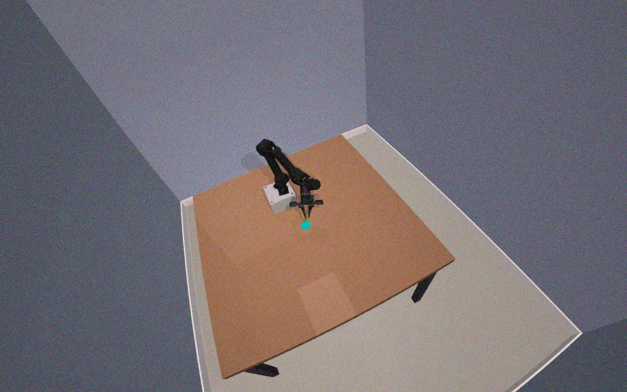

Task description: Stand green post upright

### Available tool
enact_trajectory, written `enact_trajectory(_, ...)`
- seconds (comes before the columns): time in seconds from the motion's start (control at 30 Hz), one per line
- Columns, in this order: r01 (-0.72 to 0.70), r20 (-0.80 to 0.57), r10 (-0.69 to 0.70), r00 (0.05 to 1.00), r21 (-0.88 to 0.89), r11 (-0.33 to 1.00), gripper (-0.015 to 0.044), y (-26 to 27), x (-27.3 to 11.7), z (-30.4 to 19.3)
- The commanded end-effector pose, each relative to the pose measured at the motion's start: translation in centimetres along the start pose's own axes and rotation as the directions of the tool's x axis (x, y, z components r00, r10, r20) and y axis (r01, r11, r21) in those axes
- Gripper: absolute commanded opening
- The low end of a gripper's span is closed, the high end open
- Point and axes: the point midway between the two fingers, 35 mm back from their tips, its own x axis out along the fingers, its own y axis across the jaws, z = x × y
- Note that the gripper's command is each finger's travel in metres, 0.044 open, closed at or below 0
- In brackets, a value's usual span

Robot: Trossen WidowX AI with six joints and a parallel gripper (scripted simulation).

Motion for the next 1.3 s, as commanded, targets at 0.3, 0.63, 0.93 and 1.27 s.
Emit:
enact_trajectory(0.3,0.007,0.086,-0.009,0.996,0.02,1.0,0.0023,-0.1,-0.5,-0.2)
enact_trajectory(0.63,0.007,0.151,-0.012,0.988,0.038,0.999,0.0023,-0.2,-1.0,-0.3)
enact_trajectory(0.93,0.004,0.208,-0.016,0.978,0.057,0.998,0.0023,-0.4,-1.5,-0.4)
enact_trajectory(1.27,-0.001,0.267,-0.021,0.963,0.082,0.997,0.0023,-0.6,-2.1,-0.6)
